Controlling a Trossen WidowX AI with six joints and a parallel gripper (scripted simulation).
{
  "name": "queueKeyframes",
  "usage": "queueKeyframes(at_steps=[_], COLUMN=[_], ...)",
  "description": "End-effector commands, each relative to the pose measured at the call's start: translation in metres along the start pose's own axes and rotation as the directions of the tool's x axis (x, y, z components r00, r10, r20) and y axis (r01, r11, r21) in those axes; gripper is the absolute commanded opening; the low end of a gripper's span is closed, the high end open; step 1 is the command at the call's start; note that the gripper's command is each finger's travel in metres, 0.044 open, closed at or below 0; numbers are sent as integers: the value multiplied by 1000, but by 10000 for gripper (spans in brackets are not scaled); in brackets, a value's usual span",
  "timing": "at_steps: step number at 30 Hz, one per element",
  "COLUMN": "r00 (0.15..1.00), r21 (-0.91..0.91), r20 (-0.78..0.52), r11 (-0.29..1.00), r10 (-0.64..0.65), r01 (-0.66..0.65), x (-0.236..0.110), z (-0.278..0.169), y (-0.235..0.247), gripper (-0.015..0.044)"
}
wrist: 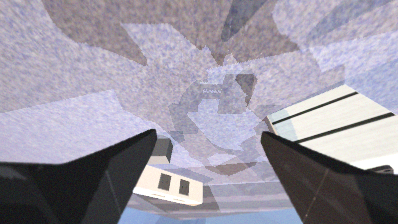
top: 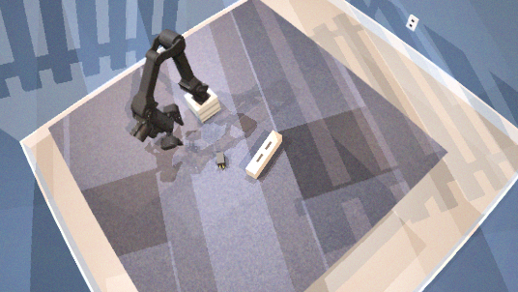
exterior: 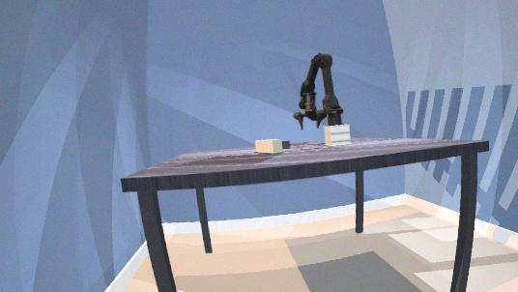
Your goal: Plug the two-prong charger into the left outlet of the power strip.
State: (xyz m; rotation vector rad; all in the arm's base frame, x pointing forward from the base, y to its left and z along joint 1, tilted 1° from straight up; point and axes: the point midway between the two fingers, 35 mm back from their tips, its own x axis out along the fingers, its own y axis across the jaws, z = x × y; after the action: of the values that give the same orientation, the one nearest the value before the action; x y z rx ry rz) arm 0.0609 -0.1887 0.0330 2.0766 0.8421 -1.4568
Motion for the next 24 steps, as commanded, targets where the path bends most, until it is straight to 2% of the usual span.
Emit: queueKeyframes(at_steps=[1, 24], r00=[1000, 989], r21=[-91, -516], r20=[20, 108], r11=[996, 845], r10=[-18, -98], r01=[20, 139], x=[3, 23], z=[-3, -37], y=[7, 37], gripper=[440, 440])
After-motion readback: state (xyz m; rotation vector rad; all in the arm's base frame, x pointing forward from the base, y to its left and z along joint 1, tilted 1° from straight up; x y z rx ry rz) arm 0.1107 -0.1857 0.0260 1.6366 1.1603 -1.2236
